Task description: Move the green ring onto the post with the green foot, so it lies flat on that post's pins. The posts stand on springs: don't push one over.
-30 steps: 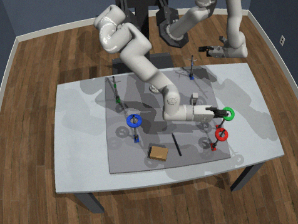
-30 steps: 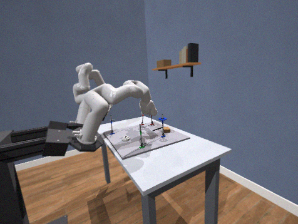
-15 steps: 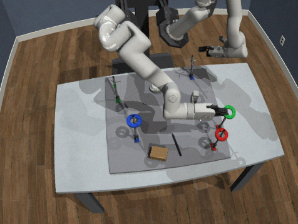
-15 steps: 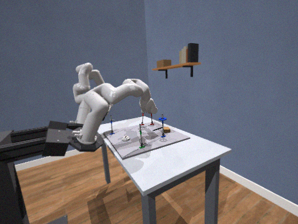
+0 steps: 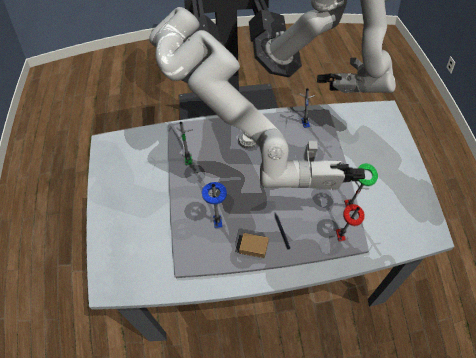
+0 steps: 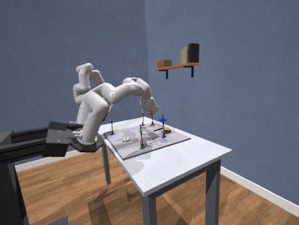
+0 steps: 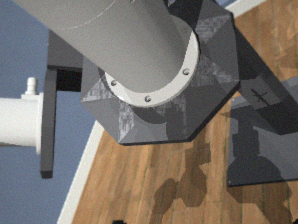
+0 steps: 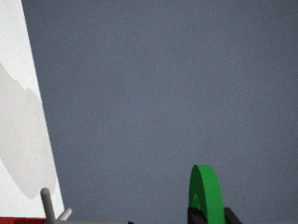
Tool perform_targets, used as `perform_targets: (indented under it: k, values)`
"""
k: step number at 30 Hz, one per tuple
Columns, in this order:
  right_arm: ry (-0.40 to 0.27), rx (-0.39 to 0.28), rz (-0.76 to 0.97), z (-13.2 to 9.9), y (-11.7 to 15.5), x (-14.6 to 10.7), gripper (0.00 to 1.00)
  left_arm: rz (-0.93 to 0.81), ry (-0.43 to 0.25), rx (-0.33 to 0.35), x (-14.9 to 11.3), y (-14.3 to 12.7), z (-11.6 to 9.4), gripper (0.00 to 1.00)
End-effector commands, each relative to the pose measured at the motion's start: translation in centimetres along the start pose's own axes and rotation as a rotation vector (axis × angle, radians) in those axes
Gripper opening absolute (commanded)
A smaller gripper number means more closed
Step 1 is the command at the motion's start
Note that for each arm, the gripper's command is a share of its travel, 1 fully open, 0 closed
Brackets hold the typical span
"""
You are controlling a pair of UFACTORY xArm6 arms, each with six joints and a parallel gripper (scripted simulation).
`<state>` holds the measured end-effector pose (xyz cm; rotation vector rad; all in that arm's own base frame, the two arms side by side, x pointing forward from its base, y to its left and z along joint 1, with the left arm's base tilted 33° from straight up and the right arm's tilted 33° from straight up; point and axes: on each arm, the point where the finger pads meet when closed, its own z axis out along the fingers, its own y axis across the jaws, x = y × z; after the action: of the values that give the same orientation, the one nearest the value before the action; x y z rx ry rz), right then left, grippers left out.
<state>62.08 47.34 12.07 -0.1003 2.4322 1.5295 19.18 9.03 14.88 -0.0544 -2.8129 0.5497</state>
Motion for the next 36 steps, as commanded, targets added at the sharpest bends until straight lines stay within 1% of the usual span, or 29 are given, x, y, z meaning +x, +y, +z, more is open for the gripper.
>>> perform_targets:
  k: [1,3,7,9,12,14,22,29,31,36]
  values:
    - [0.075,-0.021,-0.075,-0.8,2.1,2.0,0.0,0.0,-0.001,-0.001,0.0,0.0,0.0,1.0]
    - [0.126,-0.033,-0.123,-1.4,3.3,3.4,0.0,0.0,-0.001,-0.001,0.0,0.0,0.0,1.0]
    - [0.204,-0.053,-0.193,-2.5,4.9,5.7,0.0,0.0,-0.001,-0.001,0.0,0.0,0.0,1.0]
    - [0.209,-0.055,-0.197,-2.5,5.0,5.9,0.0,0.0,-0.001,-0.001,0.0,0.0,0.0,1.0]
    - [0.264,-0.072,-0.248,-3.5,6.4,7.5,0.0,0.0,-0.001,-0.001,0.0,0.0,0.0,1.0]
    - [0.264,-0.072,-0.248,-3.5,6.4,7.5,0.0,0.0,-0.001,-0.001,0.0,0.0,0.0,1.0]
    - [0.417,-0.113,-0.363,-6.3,8.8,12.6,0.0,0.0,-0.001,-0.001,0.0,0.0,0.0,1.0]
    - [0.544,-0.149,-0.448,-9.1,10.2,17.0,0.0,0.0,-0.001,-0.001,0.0,0.0,0.0,1.0]
    - [0.544,-0.149,-0.448,-9.1,10.2,17.0,0.0,0.0,-0.001,-0.001,0.0,0.0,0.0,1.0]
    - [0.628,-0.173,-0.493,-11.2,11.0,20.0,0.0,0.0,-0.001,-0.001,0.0,0.0,0.0,1.0]
